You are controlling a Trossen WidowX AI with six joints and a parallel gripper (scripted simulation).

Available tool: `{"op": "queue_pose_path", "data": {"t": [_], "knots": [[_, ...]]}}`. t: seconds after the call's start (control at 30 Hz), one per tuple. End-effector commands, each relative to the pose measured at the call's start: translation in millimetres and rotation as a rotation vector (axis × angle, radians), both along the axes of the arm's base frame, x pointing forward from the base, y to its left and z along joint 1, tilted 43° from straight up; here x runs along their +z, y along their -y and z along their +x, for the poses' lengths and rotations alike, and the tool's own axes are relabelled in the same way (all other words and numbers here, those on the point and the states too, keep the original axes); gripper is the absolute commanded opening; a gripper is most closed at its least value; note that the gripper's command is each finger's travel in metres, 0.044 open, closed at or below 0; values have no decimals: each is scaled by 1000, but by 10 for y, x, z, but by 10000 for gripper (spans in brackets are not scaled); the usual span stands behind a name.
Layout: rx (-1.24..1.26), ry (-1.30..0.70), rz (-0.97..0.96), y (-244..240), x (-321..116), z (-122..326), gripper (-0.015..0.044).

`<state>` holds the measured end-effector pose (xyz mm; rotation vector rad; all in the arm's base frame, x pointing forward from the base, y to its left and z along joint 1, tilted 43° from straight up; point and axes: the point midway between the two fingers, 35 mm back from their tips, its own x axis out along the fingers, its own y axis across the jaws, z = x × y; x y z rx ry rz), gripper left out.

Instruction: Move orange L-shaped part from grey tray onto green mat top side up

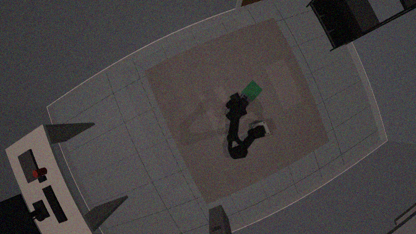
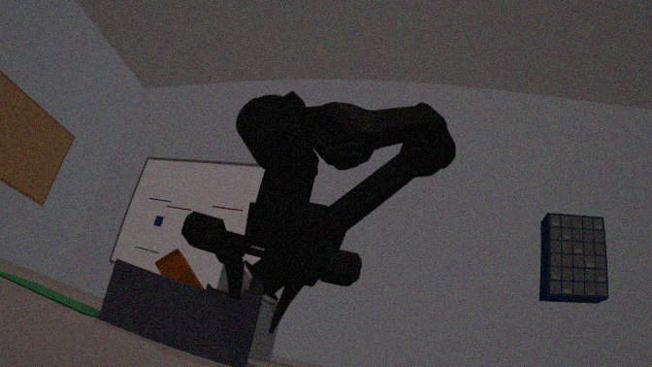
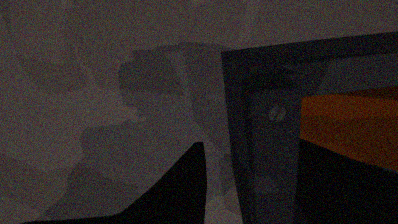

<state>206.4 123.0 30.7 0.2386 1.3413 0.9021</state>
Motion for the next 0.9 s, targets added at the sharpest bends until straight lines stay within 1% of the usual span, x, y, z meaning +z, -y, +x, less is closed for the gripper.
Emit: {"op": "queue_pose_path", "data": {"t": [0.0,0.17,0.4,0.87], "knots": [[-1,7,-4,9,73,-6,180],[-3,8,-14,166,186,50,180],[-2,6,-11,731,689,85,180],[-10,5,-5,720,680,94,180]]}}
